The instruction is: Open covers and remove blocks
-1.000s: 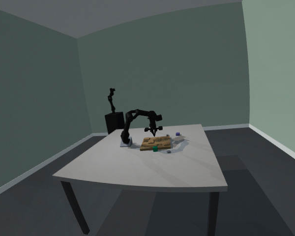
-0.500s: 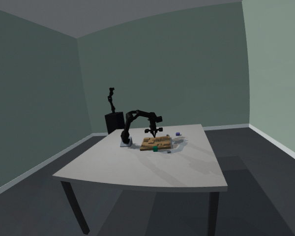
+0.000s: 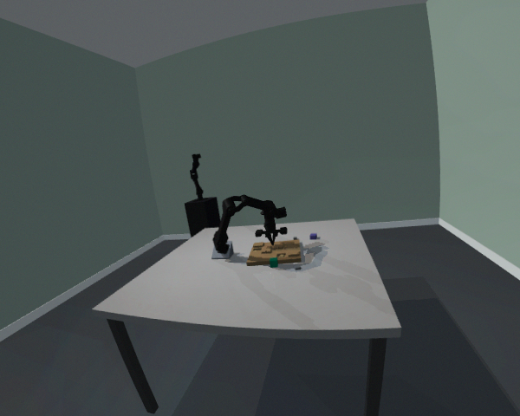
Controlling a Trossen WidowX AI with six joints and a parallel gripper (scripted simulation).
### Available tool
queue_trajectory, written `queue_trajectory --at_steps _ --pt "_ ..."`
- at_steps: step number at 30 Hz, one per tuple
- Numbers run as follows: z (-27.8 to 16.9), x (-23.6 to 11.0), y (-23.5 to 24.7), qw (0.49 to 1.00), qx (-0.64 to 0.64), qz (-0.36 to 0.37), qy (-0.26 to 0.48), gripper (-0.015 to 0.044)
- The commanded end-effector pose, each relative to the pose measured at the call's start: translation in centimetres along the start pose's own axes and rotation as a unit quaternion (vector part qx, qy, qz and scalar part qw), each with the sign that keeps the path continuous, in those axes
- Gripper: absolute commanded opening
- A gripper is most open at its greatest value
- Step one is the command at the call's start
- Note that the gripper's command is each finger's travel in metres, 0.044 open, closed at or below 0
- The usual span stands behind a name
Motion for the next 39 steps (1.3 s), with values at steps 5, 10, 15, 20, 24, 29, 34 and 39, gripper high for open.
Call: queue_trajectory --at_steps 5,10,15,20,24,29,34,39 --pt "0.0 1.2 0.3 1.0 -0.005 0.004 0.005 0.0" --pt "-0.1 1.7 0.3 1.0 -0.005 0.004 0.005 0.0" --pt "-0.1 1.7 0.4 1.0 -0.005 0.004 0.005 0.0" --pt "0.0 1.7 0.9 1.0 -0.005 0.004 0.005 0.0" --pt "0.1 1.7 1.4 1.0 -0.005 0.005 0.005 0.0" --pt "0.2 1.7 2.0 1.0 -0.006 0.005 0.005 0.0" --pt "0.3 1.7 2.5 1.0 -0.006 0.005 0.005 0.0" --pt "0.3 1.7 2.9 1.0 -0.006 0.005 0.005 0.0"
Point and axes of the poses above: the point midway between the two fingers, 35 mm back from their tips, its own x axis out along the fingers, its own y axis across the jaws, z = x × y, the point moved 5 cm from there along -x, back along the fingers, and after that the axes turned 7 degrees about x, right-handed, at the moved point
